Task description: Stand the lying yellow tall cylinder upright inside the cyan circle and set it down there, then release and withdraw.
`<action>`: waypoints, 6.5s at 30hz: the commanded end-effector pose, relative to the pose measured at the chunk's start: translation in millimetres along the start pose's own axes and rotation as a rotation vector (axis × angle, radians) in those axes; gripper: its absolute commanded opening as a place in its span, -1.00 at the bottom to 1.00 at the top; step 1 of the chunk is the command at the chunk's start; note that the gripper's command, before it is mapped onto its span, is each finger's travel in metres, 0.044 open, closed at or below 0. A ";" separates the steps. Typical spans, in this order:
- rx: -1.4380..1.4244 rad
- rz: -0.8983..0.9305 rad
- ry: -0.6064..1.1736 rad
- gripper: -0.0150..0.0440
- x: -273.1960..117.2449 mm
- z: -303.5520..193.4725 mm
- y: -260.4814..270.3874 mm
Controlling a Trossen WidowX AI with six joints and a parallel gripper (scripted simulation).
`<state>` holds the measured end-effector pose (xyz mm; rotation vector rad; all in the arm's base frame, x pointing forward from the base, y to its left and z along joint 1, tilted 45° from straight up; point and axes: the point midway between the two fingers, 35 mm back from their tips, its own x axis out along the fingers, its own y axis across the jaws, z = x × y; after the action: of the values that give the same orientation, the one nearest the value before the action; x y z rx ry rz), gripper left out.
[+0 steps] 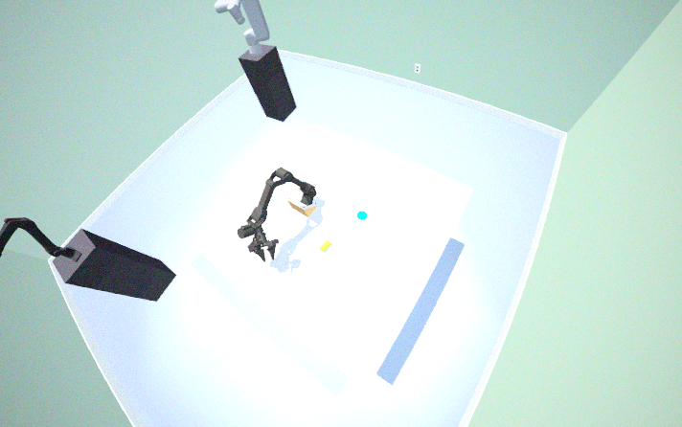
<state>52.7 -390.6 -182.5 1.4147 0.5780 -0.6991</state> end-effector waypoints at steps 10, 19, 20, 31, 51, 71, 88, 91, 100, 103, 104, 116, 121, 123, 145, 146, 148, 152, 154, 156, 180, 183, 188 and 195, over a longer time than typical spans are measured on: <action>-1.007 0.104 0.430 0.56 29.2 -55.1 116.9; -1.459 0.276 0.627 0.56 29.7 -93.7 168.1; -1.508 0.301 0.648 0.56 29.1 -98.4 173.5; -2.010 0.648 0.859 0.56 15.3 -152.1 229.6; -2.280 0.950 0.963 0.56 -0.8 -187.3 261.1; -2.279 0.954 0.961 0.47 55.3 -270.9 215.5; -2.280 0.952 0.961 -0.14 50.6 -259.6 221.8; -2.281 0.951 0.961 -0.14 47.1 -252.1 226.0; -2.281 0.948 0.962 -0.14 34.4 -229.9 238.1; -2.281 0.948 0.962 -0.14 29.5 -222.7 242.1; -2.281 0.948 0.962 -0.14 27.8 -220.3 243.3; -2.280 0.949 0.963 -0.14 4.6 -192.7 258.2; -2.280 0.950 0.963 -0.14 -0.8 -187.3 261.1; -2.272 0.942 0.966 -0.14 -1.0 -187.8 262.6; -2.002 0.694 1.031 -0.14 -10.7 -208.0 309.6; -1.990 0.684 1.033 -0.14 -11.2 -209.1 311.7; -1.964 0.663 1.037 -0.14 -12.4 -211.3 315.8; -1.913 0.621 1.043 -0.14 -14.8 -215.8 324.1; -1.887 0.601 1.046 -0.14 -16.1 -218.1 328.2; -1.861 0.580 1.049 -0.14 -17.4 -220.5 332.2; -1.544 0.356 1.064 -0.14 -36.7 -252.4 378.1; -1.503 0.331 1.064 -0.14 -39.6 -256.8 383.4; -1.435 0.288 1.063 -0.14 -44.6 -264.3 392.1; -1.340 0.231 1.062 -0.14 -52.1 -275.0 403.8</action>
<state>324.6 -110.0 98.6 0.3603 1.3050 0.7241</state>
